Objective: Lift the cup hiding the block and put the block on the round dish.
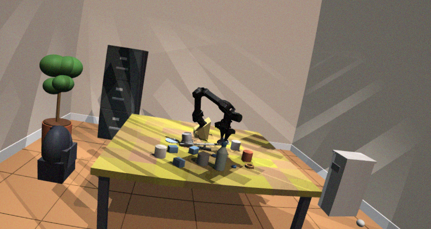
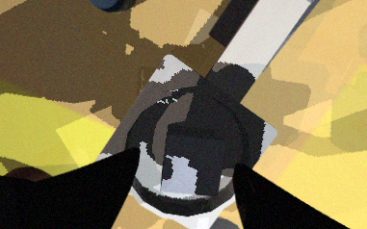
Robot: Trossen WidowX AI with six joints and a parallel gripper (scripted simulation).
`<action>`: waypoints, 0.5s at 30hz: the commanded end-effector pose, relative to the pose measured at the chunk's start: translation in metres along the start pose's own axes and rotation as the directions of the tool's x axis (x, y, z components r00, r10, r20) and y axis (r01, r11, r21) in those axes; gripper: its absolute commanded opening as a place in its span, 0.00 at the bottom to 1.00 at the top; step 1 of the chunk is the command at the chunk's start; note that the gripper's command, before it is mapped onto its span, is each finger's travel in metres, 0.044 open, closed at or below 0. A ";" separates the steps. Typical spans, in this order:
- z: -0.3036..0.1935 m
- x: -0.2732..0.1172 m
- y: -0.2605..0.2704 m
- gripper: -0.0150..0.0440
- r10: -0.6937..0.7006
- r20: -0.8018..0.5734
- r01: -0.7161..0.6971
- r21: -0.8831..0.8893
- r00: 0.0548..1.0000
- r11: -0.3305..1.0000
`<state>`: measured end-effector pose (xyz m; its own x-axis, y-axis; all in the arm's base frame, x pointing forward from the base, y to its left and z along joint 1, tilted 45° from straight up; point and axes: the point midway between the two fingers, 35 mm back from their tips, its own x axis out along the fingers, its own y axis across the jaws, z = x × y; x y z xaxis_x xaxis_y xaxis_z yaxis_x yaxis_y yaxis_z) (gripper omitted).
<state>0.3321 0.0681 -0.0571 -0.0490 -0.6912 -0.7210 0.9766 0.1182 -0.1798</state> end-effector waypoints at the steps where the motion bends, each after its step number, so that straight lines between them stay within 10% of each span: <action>1: 0.001 0.007 -0.001 0.69 -0.003 0.006 0.003 -0.006 1.000 1.000; 15: 0.001 0.013 -0.002 0.46 -0.003 0.006 0.003 -0.006 1.000 1.000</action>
<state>0.3302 0.0591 -0.0652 -0.0519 -0.6935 -0.7186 0.9762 0.1166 -0.1831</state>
